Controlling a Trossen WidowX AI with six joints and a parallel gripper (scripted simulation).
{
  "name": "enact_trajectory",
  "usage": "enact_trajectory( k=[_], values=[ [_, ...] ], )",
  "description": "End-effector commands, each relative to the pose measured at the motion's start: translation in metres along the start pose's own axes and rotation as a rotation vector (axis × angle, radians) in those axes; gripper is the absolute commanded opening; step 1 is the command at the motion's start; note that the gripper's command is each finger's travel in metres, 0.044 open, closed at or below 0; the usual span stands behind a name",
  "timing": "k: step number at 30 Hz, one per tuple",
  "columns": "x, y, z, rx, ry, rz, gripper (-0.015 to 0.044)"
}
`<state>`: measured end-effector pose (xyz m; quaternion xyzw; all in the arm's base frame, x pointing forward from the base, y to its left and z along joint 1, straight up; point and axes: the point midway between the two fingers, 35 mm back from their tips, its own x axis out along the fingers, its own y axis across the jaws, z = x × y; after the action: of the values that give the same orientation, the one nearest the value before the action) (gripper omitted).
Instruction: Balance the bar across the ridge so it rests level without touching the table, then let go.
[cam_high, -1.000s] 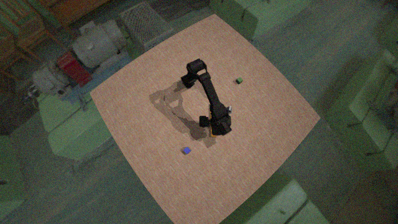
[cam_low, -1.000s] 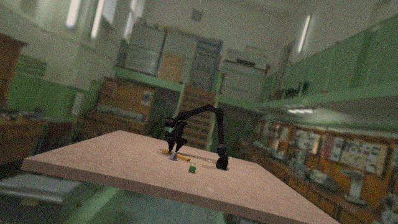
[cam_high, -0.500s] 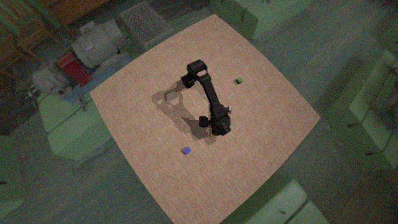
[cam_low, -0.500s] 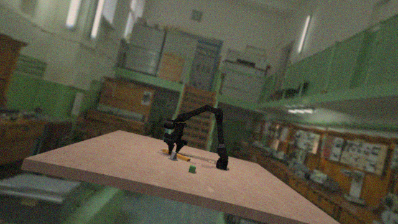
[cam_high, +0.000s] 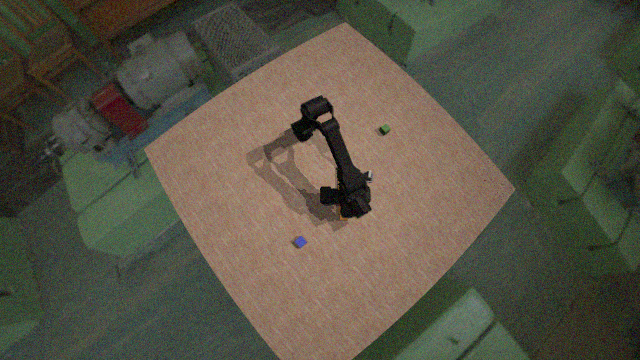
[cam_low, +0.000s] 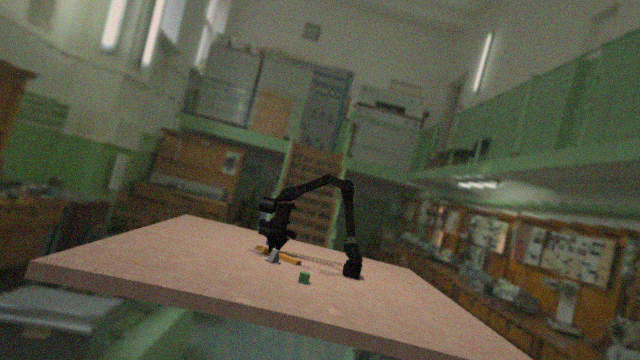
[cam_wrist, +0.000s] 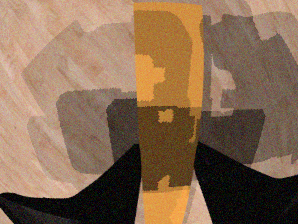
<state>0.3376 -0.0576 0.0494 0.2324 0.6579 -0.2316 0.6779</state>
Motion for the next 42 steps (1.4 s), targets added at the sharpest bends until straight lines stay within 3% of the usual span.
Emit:
enact_trajectory(
  k=[1,4,8,42],
  values=[
    [0.000,0.000,0.000,0.000,0.000,0.000,0.0124],
    [0.000,0.000,0.000,0.000,0.000,0.000,0.0104],
    [-0.006,0.001,0.001,0.000,0.000,0.000,0.0000],
    [-0.094,0.000,0.000,-0.004,0.003,0.002,0.0000]
  ],
)
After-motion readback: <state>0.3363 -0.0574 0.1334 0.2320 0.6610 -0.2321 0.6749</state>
